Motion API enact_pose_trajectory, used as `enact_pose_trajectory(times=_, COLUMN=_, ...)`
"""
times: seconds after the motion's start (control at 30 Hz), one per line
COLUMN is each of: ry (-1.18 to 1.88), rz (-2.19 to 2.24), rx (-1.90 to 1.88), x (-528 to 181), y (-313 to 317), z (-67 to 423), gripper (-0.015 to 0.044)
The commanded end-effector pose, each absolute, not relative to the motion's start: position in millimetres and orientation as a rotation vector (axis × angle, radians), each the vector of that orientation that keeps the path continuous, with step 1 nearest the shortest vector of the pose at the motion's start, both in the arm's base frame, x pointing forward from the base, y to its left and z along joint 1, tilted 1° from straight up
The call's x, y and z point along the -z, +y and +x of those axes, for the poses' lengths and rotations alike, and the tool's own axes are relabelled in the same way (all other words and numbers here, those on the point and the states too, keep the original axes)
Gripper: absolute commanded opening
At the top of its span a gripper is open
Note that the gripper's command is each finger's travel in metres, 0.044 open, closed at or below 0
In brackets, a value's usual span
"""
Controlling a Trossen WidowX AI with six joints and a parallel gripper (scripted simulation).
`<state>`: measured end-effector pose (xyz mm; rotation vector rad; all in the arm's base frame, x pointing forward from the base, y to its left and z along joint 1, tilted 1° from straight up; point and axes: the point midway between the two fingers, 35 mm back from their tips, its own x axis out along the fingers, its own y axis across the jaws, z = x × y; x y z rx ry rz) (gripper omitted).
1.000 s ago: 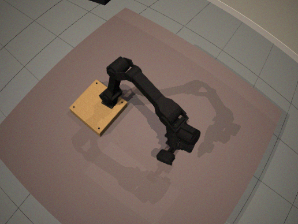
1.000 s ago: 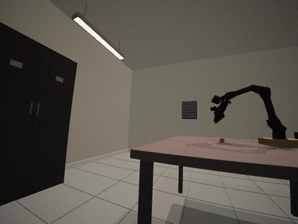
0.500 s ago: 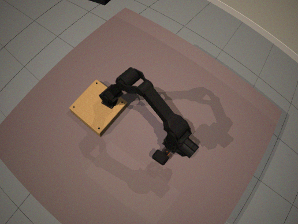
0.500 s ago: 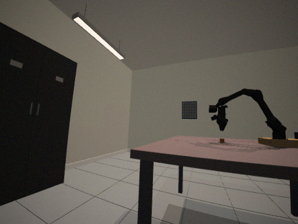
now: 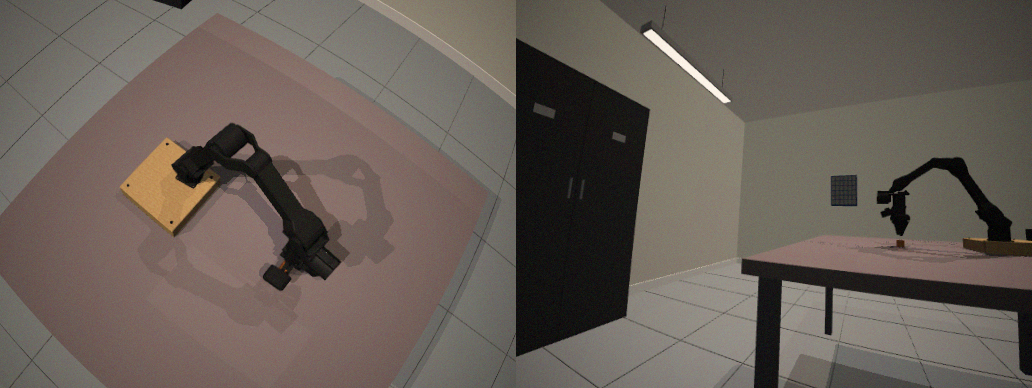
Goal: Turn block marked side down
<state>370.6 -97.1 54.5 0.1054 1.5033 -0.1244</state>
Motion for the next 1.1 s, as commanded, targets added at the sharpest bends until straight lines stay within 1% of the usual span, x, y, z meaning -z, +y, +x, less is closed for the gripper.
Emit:
enact_pose_trajectory(times=0.0, ry=1.517, rz=0.113, rx=0.123, x=-47, y=-96, z=369, gripper=0.0440)
enact_pose_trajectory(times=0.8, ry=1.517, rz=0.113, rx=0.123, x=-14, y=-96, z=371, gripper=0.0440)
enact_pose_trajectory(times=1.07, ry=1.517, rz=0.113, rx=0.123, x=-14, y=-96, z=371, gripper=0.0230)
